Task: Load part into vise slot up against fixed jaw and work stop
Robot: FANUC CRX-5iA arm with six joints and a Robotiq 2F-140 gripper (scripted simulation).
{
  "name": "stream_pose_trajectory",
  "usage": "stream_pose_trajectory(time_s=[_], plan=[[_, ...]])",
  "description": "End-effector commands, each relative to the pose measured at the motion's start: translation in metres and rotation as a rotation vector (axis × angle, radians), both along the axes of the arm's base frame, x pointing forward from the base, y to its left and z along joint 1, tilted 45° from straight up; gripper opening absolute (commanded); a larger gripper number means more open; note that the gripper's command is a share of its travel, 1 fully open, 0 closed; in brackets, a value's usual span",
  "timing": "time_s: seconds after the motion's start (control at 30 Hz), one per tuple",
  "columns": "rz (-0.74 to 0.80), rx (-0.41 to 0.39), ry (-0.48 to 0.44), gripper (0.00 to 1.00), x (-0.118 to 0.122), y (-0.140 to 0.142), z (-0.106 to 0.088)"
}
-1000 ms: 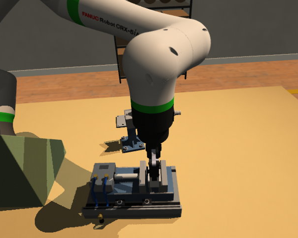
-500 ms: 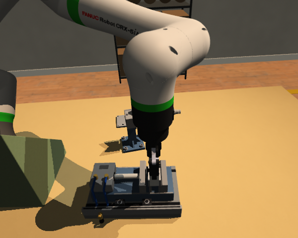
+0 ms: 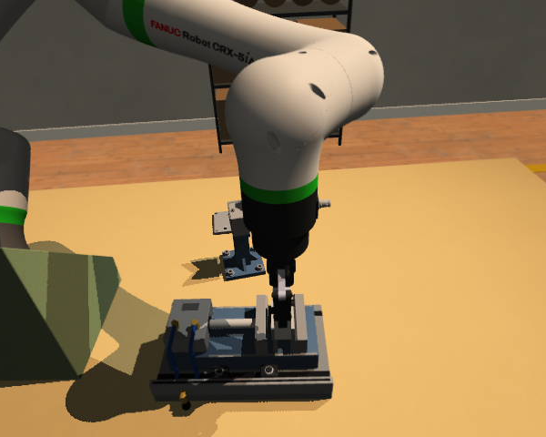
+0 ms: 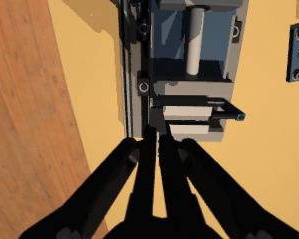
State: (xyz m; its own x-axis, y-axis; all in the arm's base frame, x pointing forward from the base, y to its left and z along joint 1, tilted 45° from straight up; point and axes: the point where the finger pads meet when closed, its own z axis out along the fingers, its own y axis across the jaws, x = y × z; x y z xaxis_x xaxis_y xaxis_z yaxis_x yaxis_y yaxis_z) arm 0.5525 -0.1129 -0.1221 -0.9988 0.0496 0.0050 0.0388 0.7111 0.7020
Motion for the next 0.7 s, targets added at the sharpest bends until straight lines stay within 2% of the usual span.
stream_pose_trajectory(time_s=[0.0,0.67], plan=[[0.000,0.000,0.000,0.00,0.0001,0.0004,0.0008],[0.000,0.000,0.000,0.00,0.0003,0.0034,0.0038]])
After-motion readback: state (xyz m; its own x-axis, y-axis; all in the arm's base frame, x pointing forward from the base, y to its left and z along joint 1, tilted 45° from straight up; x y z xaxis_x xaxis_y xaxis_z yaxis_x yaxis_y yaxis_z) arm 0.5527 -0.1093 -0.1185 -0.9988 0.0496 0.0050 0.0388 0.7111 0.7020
